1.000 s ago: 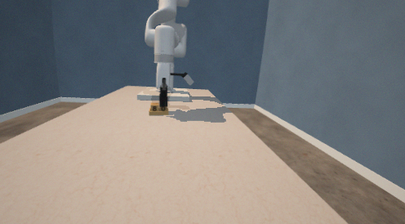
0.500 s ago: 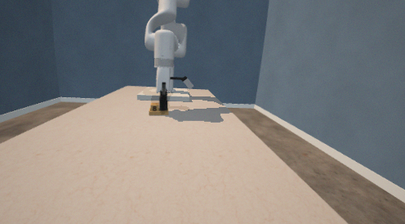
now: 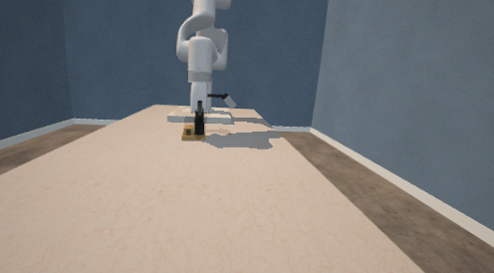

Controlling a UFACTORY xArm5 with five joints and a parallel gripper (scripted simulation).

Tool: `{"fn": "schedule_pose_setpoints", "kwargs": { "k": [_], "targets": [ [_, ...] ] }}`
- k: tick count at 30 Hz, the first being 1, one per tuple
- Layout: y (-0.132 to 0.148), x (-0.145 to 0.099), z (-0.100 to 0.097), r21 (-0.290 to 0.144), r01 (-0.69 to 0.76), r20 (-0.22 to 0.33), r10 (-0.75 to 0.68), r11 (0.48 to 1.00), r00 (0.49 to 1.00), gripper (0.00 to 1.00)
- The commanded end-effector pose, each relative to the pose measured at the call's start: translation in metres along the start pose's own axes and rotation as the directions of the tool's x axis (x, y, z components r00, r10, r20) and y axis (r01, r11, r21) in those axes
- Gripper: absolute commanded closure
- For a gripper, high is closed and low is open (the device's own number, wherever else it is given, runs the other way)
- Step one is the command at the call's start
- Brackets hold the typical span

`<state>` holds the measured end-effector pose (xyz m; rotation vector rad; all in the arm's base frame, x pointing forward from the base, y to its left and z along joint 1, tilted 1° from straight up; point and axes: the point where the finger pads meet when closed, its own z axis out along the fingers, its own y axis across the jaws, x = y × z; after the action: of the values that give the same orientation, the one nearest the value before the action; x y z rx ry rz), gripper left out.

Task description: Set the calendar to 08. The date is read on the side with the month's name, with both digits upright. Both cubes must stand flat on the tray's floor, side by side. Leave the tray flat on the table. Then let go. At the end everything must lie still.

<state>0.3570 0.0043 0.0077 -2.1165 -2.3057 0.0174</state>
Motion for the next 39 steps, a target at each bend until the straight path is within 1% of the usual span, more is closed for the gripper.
{"fn": "schedule_pose_setpoints", "kwargs": {
  "k": [1,19,20,39],
  "targets": [
    [0.0012,-0.0001,-0.0009,-0.003,0.0,0.0,0.0,1.0,1.0,0.51],
    [0.0012,-0.0001,-0.0009,-0.003,0.0,0.0,0.0,1.0,1.0,0.51],
    [0.0012,-0.0001,-0.0009,-0.003,0.0,0.0,0.0,1.0,1.0,0.71],
    [0.0012,-0.0001,-0.0009,-0.003,0.0,0.0,0.0,1.0,1.0,0.71]
  ]
}}
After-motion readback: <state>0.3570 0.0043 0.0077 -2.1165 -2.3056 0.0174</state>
